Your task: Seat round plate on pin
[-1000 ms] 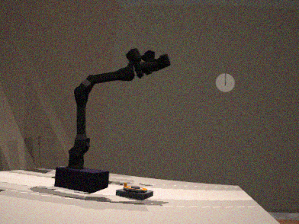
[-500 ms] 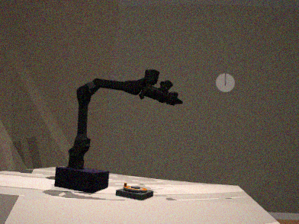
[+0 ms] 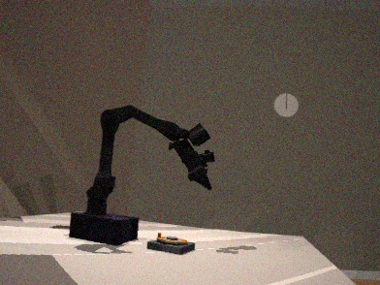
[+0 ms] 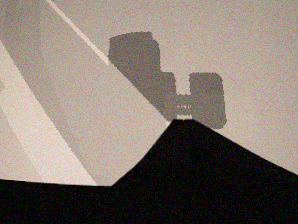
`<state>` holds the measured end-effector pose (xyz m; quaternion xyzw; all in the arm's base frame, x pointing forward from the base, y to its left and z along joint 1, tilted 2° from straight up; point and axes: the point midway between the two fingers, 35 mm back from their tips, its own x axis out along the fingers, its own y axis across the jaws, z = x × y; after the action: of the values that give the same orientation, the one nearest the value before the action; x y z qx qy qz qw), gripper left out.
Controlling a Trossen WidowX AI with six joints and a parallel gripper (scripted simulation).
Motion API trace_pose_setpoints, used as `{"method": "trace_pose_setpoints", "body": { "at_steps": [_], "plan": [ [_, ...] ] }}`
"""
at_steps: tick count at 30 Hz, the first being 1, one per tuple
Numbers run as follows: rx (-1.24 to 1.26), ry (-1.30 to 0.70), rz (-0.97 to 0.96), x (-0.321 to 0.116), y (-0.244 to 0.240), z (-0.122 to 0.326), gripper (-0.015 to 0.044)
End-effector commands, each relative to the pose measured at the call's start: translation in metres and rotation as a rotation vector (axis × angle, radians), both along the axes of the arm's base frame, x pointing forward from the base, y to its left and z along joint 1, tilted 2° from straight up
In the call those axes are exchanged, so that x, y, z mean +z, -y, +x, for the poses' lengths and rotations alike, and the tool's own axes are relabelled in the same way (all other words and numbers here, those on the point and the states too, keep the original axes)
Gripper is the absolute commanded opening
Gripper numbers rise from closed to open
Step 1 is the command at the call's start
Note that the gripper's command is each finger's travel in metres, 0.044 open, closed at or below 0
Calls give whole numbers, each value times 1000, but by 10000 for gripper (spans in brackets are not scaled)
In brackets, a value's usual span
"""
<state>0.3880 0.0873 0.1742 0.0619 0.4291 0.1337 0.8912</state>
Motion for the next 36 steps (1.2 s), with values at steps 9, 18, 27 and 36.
{"method": "trace_pose_setpoints", "body": {
  "at_steps": [9, 18, 27, 36],
  "plan": [
    [-43, -636, -267, -126, 59, -130, 0],
    [-43, -636, -267, -126, 62, -131, 0],
    [-43, -637, -267, -170, 61, -130, 0],
    [-43, -637, -267, -174, 63, -131, 0]
  ]
}}
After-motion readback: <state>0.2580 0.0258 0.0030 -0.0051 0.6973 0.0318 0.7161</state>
